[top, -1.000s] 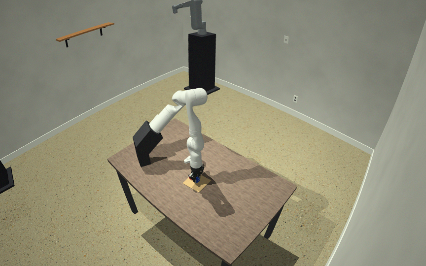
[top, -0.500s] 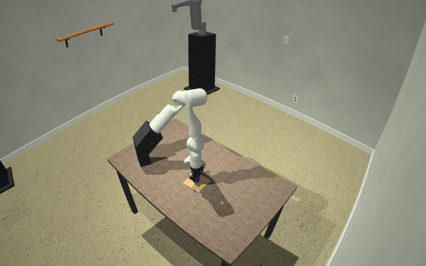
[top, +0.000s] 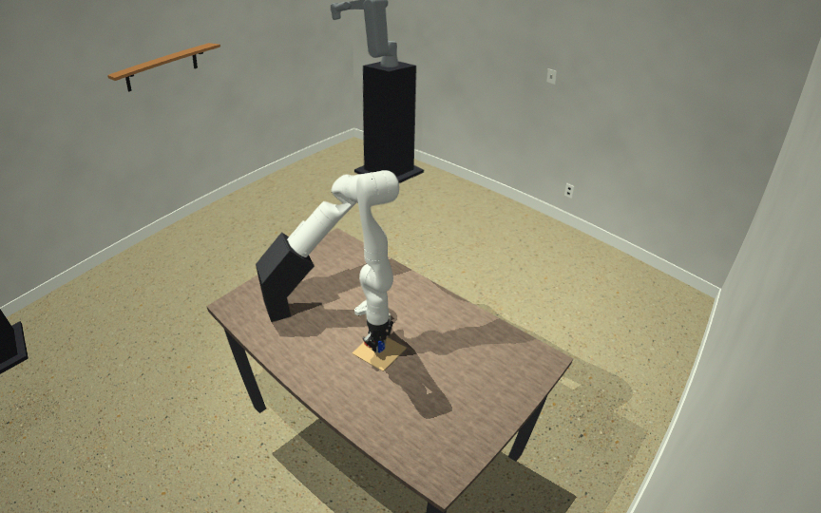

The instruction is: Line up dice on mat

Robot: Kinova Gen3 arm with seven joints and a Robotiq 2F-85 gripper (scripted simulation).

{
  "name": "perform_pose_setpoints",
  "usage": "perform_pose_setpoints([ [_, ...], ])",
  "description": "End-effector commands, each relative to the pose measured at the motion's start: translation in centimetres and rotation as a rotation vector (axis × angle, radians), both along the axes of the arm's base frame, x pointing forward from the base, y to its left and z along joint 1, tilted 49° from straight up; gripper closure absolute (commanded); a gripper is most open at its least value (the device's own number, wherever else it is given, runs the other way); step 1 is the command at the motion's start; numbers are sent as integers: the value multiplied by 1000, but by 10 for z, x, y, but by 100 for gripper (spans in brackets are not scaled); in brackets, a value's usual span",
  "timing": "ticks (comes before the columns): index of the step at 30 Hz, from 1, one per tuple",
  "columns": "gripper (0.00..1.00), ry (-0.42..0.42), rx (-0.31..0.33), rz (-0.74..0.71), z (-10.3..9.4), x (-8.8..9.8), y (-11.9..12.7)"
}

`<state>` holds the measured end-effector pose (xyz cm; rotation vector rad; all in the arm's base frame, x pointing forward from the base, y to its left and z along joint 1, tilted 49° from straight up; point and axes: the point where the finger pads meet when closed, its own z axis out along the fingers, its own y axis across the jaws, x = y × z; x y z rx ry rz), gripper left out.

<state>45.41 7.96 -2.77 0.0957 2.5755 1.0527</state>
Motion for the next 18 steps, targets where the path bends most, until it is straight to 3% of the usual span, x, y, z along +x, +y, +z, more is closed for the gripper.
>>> perform_pose_setpoints([
  [1,74,-11,-7,6,0,3,0],
  [18,74,-18,-11,13,0,3,0],
])
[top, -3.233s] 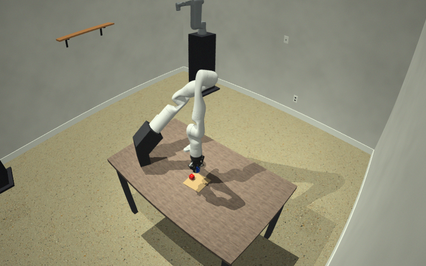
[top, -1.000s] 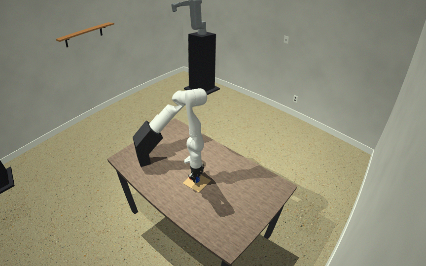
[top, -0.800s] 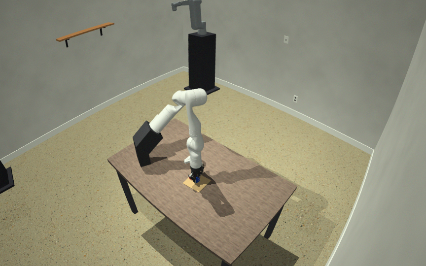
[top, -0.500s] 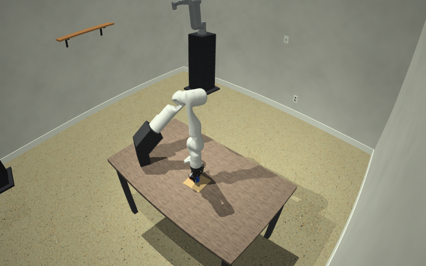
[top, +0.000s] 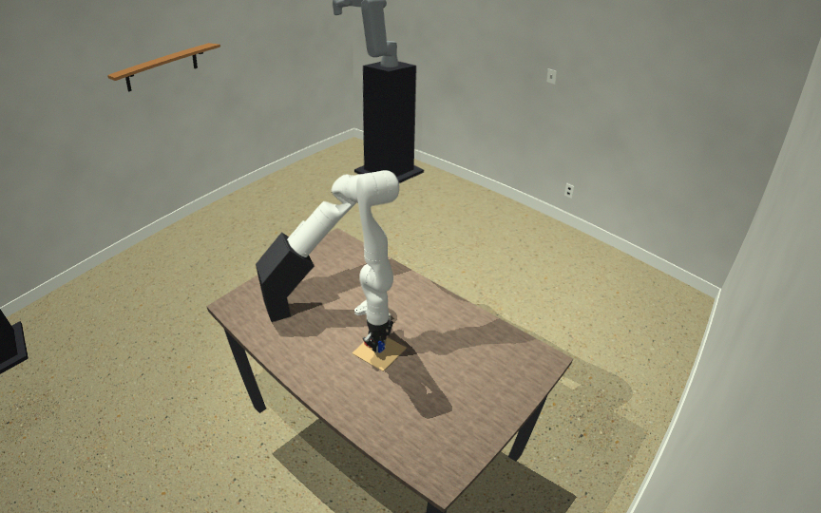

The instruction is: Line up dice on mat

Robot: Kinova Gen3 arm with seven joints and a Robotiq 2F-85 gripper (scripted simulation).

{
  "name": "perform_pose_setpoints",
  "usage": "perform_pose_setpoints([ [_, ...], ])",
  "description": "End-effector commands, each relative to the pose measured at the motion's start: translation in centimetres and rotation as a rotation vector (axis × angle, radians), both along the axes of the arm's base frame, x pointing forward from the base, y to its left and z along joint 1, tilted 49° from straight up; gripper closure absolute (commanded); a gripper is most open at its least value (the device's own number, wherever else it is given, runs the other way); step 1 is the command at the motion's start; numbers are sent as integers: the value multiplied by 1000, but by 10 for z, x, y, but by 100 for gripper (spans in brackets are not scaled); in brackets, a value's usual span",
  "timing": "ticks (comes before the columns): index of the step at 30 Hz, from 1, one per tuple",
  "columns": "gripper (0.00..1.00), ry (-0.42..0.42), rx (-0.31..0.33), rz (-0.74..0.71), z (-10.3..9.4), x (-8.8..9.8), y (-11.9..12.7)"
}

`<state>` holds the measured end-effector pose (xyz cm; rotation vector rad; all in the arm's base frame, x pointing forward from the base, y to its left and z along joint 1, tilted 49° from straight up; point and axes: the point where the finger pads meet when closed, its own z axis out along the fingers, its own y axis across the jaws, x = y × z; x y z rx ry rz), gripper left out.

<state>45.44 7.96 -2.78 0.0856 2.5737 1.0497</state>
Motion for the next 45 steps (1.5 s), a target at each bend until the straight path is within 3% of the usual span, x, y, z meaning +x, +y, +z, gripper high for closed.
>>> perform_pose_setpoints([
  [1,74,-14,-8,8,0,3,0],
  [45,74,-15,-9,9,-3,4,3],
])
